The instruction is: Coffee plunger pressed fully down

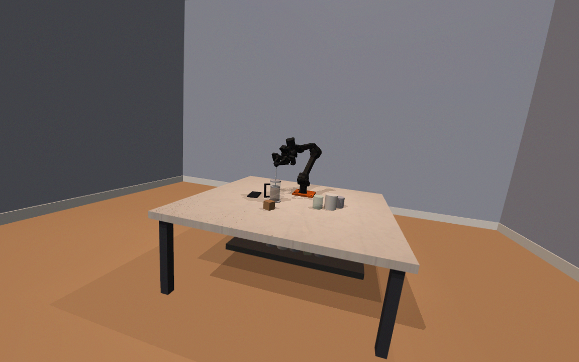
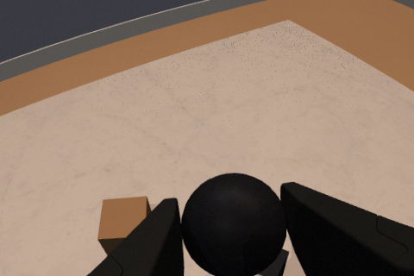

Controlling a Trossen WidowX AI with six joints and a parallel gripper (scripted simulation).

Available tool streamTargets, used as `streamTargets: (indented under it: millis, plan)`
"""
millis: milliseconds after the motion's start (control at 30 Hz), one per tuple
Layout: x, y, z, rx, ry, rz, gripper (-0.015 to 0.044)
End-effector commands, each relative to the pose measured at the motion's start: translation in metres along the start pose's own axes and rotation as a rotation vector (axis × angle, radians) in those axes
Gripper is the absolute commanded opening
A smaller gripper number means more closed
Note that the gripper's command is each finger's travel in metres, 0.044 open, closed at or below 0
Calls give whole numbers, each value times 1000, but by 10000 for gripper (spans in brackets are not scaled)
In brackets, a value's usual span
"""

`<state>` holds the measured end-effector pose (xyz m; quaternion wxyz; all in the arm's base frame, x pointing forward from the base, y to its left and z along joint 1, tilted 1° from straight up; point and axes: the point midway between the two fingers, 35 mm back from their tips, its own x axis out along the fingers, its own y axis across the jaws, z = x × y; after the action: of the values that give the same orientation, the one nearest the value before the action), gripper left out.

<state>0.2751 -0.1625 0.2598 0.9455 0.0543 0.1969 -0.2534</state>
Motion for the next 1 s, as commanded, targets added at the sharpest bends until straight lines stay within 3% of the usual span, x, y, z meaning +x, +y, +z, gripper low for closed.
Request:
streamTargets:
  millis: [0,967]
  plan:
    - [14,0,-33,5,82,-2,126]
    - [39,1,-67,5,81,-2,126]
